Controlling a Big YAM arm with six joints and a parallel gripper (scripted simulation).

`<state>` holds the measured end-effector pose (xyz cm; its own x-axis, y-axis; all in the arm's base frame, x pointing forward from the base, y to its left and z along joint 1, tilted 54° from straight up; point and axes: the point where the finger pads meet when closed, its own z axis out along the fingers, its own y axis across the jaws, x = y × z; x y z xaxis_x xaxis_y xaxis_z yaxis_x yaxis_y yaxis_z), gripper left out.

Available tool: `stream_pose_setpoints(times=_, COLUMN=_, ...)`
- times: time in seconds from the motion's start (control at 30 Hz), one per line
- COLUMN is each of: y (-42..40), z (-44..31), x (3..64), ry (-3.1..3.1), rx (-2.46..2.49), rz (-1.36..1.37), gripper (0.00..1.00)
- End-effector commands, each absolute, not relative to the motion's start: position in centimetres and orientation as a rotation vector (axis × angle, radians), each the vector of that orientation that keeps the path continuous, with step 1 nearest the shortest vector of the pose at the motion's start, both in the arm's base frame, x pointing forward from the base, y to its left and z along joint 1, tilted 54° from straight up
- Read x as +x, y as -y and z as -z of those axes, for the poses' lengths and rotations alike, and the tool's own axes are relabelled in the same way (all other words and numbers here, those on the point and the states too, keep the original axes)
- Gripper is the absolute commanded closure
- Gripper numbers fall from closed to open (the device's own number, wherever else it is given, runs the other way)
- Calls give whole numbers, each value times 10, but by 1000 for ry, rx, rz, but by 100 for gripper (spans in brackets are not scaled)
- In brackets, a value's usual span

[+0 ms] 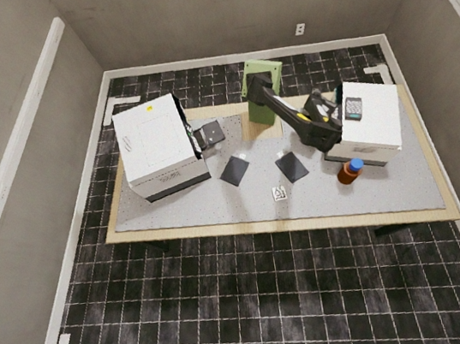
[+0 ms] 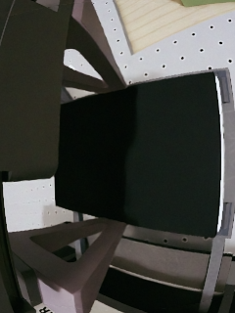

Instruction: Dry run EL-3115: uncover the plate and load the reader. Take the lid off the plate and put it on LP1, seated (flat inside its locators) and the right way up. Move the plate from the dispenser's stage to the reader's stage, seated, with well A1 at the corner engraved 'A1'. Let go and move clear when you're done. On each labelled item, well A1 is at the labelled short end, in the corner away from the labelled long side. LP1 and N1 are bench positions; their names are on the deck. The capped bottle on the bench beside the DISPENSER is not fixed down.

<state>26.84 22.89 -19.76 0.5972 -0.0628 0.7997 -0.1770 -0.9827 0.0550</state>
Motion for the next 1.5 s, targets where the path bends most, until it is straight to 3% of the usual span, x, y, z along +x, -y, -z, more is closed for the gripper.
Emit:
stream_pose_setpoints(times=0.0, y=-250, z=192, x=268, ry=199, rx=2724, rz=-1383, gripper=15)
stream_pose_setpoints(times=1.47, y=-234, z=195, x=259, ry=169, rx=2695, rz=-1340, gripper=15)
